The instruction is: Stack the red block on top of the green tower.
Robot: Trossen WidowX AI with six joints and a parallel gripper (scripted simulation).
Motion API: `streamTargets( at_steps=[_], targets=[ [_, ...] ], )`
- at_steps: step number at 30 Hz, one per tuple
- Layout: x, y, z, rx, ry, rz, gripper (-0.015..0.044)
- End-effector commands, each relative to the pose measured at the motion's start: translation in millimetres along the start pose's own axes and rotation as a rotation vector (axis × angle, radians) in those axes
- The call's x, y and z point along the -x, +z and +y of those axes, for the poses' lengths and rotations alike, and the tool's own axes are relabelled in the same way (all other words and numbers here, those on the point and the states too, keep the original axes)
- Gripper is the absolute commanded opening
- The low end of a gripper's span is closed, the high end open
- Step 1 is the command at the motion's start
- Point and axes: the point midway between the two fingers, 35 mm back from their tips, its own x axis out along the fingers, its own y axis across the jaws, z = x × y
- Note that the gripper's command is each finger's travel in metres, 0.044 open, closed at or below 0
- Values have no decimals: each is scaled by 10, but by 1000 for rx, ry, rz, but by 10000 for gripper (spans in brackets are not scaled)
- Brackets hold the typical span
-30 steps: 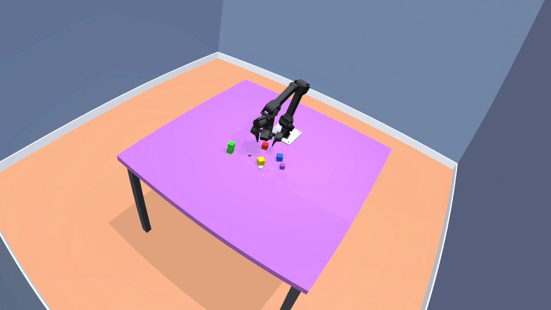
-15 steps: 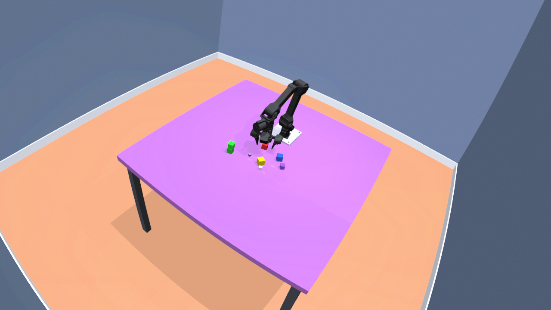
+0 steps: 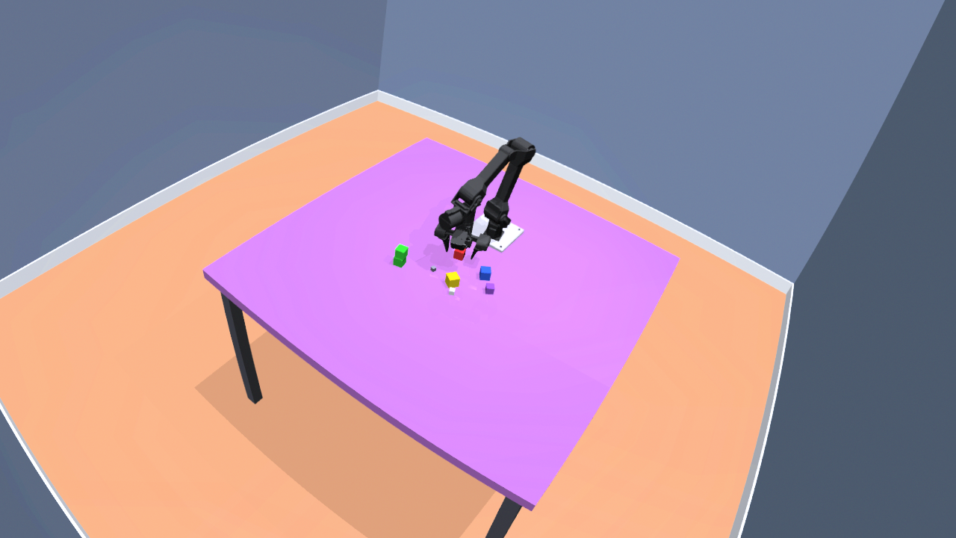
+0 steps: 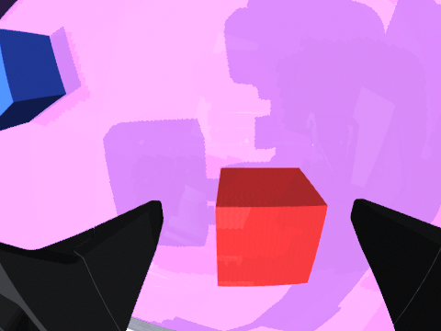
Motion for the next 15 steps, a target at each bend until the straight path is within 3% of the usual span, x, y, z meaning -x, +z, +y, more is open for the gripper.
streamTargets(
  at_steps=[1,10,15],
  targets=[
    [0,5,7,-4,5,-3,361],
    [0,5,7,-4,5,-3,125],
    [0,5,7,-4,5,-3,92]
  ],
)
